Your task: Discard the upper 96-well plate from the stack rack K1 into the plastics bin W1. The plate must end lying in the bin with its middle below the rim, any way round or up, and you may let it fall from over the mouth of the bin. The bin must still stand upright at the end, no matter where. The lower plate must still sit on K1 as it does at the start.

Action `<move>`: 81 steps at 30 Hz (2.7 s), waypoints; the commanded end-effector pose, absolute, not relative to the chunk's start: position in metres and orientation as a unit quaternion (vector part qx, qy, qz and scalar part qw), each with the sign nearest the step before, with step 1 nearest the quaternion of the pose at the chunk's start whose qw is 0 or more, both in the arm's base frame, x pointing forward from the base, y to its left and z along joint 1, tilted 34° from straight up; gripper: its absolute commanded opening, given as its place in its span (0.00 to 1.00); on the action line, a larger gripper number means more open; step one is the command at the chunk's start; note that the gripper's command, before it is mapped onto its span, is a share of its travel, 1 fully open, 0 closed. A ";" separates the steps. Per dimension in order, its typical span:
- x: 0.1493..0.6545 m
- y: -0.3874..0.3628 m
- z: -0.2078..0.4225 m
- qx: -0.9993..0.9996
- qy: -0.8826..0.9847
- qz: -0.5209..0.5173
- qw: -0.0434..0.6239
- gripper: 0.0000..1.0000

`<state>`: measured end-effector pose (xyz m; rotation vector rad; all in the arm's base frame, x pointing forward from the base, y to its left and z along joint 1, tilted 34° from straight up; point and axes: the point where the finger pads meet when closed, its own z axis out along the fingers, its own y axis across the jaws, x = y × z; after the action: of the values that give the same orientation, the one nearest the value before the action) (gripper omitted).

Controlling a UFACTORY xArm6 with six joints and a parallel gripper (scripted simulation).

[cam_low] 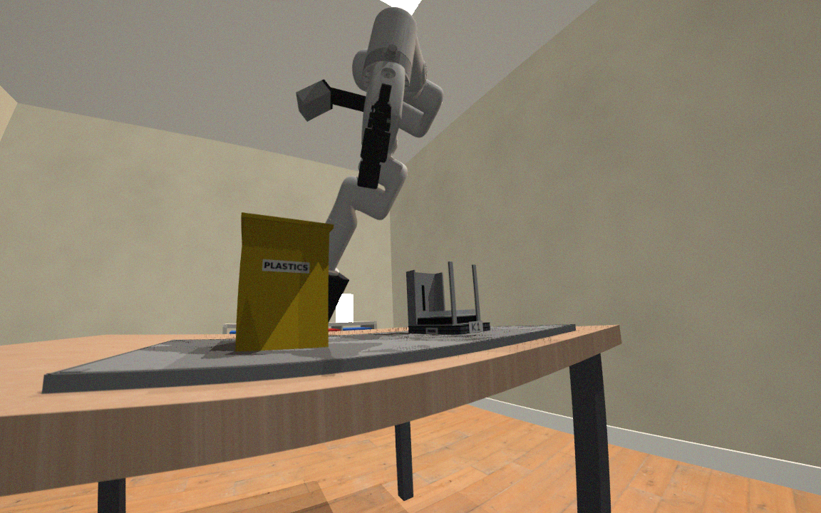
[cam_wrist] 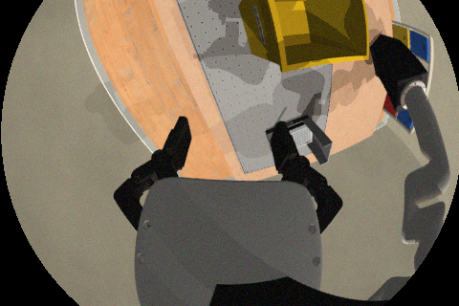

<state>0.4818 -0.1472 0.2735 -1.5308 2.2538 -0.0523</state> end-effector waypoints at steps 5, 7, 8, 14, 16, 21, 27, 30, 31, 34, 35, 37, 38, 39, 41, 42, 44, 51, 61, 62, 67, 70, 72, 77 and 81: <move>0.476 -0.124 0.282 -0.598 0.773 -0.037 0.208 1.00; 0.473 -0.115 0.284 -0.623 0.753 -0.045 0.207 1.00; 0.471 -0.110 0.285 -0.636 0.742 -0.049 0.206 1.00; 0.461 -0.082 0.291 -0.689 0.692 -0.068 0.204 1.00; 0.457 -0.073 0.293 -0.712 0.668 -0.076 0.202 1.00; 0.449 -0.055 0.296 -0.746 0.628 -0.090 0.200 1.00; 0.437 -0.033 0.299 -0.795 0.564 -0.110 0.195 1.00; 0.430 -0.021 0.300 -0.809 0.543 -0.116 0.194 1.00; 0.427 -0.016 0.301 -0.817 0.529 -0.120 0.193 1.00; 0.419 -0.004 0.301 -0.842 0.488 -0.132 0.189 1.00; 0.416 0.000 0.301 -0.850 0.473 -0.137 0.188 1.00; 0.411 0.009 0.302 -0.864 0.445 -0.144 0.186 1.00; 0.411 0.009 0.302 -0.864 0.445 -0.144 0.186 1.00; 0.411 0.009 0.302 -0.864 0.445 -0.144 0.186 1.00; 0.404 0.017 0.301 -0.878 0.415 -0.153 0.183 1.00; 0.401 0.021 0.301 -0.884 0.401 -0.156 0.182 1.00; 0.395 0.029 0.301 -0.895 0.374 -0.164 0.179 1.00; 0.373 0.055 0.298 -0.930 0.266 -0.191 0.168 1.00; 0.345 0.083 0.291 -0.953 0.140 -0.222 0.154 1.00; 0.342 0.086 0.291 -0.954 0.123 -0.226 0.152 1.00; 0.324 0.102 0.284 -0.958 0.043 -0.244 0.142 1.00; 0.316 0.109 0.281 -0.957 -0.005 -0.255 0.136 1.00; 0.316 0.109 0.281 -0.956 -0.021 -0.259 0.134 1.00; 0.316 0.109 0.281 -0.956 -0.029 -0.260 0.133 1.00; 0.316 0.109 0.281 -0.956 -0.029 -0.260 0.133 1.00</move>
<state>0.3158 0.1090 0.2792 -2.7757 -0.0820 -0.7508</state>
